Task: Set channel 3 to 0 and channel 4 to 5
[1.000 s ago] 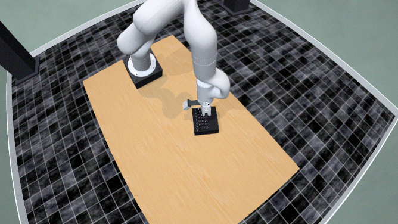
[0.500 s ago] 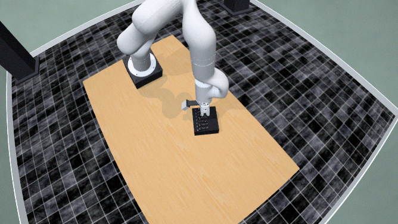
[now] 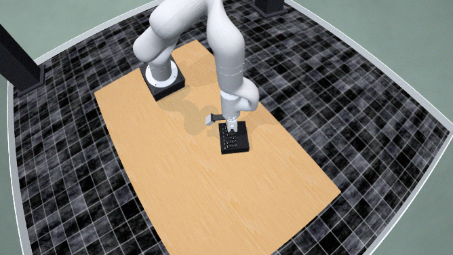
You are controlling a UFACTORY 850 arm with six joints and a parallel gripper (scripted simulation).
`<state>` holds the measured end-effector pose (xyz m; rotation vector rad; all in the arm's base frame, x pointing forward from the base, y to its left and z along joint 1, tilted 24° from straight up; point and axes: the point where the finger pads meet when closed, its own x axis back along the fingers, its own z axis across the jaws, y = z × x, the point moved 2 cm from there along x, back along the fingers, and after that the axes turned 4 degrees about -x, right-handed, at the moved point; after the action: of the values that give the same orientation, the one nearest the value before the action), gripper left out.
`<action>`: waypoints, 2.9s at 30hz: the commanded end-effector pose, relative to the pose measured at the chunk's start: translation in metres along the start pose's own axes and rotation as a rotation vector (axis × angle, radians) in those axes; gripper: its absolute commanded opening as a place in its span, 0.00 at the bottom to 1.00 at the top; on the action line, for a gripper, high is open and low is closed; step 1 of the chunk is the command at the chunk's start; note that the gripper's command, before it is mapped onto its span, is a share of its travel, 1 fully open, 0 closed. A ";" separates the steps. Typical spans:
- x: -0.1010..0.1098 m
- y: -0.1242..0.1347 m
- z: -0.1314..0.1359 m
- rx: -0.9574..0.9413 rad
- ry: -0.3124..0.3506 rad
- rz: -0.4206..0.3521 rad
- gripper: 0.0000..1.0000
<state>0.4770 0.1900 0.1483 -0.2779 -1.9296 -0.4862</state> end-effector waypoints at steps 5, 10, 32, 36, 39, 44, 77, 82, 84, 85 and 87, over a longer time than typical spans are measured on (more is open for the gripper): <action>0.000 -0.002 -0.001 0.000 -0.001 -0.002 0.00; 0.000 -0.003 -0.001 0.000 -0.001 -0.002 0.00; 0.000 -0.005 -0.001 0.000 -0.001 -0.002 0.00; 0.000 -0.005 -0.001 0.000 -0.001 -0.002 0.00; 0.000 -0.005 -0.001 0.000 -0.001 -0.002 0.00; 0.000 -0.005 -0.001 0.000 -0.001 -0.002 0.00; 0.001 0.001 0.000 0.000 -0.001 -0.002 0.00; 0.010 0.001 0.000 0.000 -0.001 -0.002 0.00; 0.016 0.001 0.000 0.000 -0.001 -0.002 0.00; 0.019 0.001 0.000 0.000 -0.001 -0.002 0.00; 0.025 0.001 0.000 0.000 -0.001 -0.002 0.00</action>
<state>0.4717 0.1902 0.1606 -0.2718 -1.9327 -0.4913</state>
